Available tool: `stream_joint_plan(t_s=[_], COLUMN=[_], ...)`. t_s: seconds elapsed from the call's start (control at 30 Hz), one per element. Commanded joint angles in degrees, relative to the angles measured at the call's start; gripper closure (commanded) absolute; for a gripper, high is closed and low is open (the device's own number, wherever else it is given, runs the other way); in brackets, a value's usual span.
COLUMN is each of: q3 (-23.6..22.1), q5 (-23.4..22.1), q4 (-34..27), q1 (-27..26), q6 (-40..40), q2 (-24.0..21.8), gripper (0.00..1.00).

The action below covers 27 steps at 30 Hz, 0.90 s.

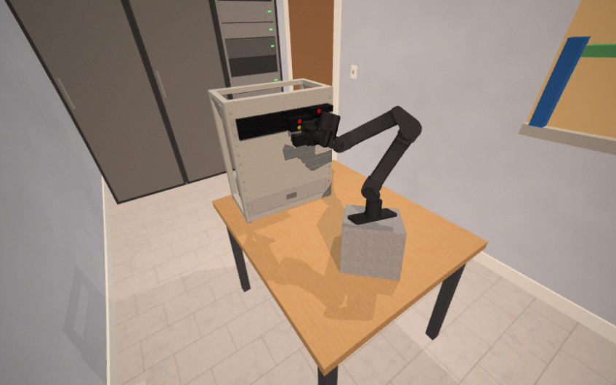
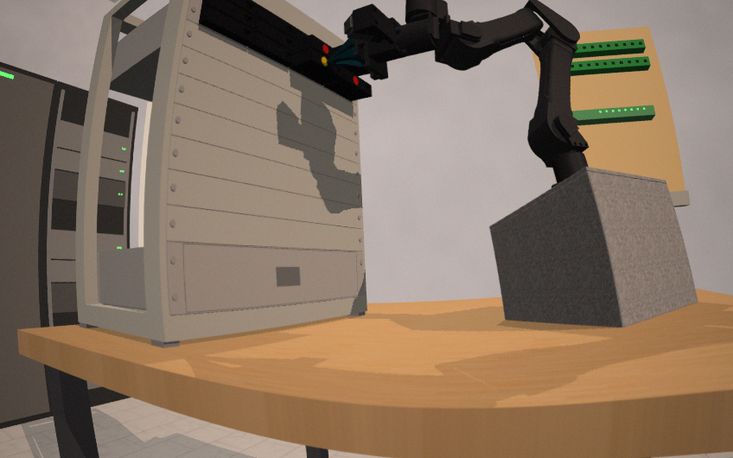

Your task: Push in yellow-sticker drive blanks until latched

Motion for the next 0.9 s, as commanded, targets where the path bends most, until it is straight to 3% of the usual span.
stream_joint_plan(t_s=[0.0,0.87], q3=[1.85,3.98], q5=[-1.21,-4.00], q4=[-0.86,0.56], q1=[-0.57,-3.53], q6=[0.68,1.54], q2=[-0.17,4.54], gripper=[1.00,1.00])
